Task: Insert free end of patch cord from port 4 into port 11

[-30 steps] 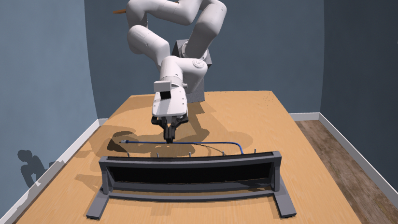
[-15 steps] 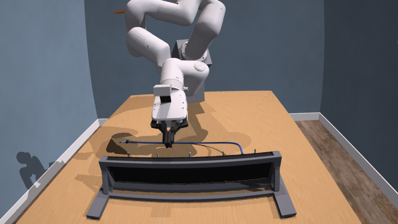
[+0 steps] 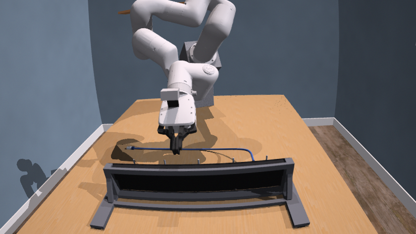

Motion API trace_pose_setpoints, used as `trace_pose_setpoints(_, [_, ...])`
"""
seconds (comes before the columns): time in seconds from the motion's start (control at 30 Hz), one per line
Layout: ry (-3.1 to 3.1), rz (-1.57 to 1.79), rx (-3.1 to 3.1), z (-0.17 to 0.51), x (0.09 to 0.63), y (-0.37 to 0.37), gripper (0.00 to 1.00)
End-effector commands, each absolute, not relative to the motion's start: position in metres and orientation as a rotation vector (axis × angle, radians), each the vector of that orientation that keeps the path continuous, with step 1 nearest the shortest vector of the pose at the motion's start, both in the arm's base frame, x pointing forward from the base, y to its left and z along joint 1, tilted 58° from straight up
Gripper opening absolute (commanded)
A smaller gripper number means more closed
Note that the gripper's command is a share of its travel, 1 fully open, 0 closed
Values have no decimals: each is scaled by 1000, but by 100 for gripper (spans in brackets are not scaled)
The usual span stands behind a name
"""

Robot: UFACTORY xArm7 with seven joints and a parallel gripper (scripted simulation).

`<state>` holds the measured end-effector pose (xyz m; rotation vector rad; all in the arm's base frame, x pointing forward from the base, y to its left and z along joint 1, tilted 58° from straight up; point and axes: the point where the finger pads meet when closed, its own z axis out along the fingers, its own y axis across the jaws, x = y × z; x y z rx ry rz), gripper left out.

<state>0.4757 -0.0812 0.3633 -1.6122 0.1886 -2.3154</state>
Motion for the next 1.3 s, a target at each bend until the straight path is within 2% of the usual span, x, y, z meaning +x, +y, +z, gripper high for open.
trace_pose_setpoints(0.0, [188, -2318, -1610, 364, 475, -81, 0])
trace_pose_setpoints(0.93, [188, -2318, -1610, 364, 474, -82, 0])
trace_pose_setpoints(1.27, [188, -2318, -1611, 341, 414, -86, 0])
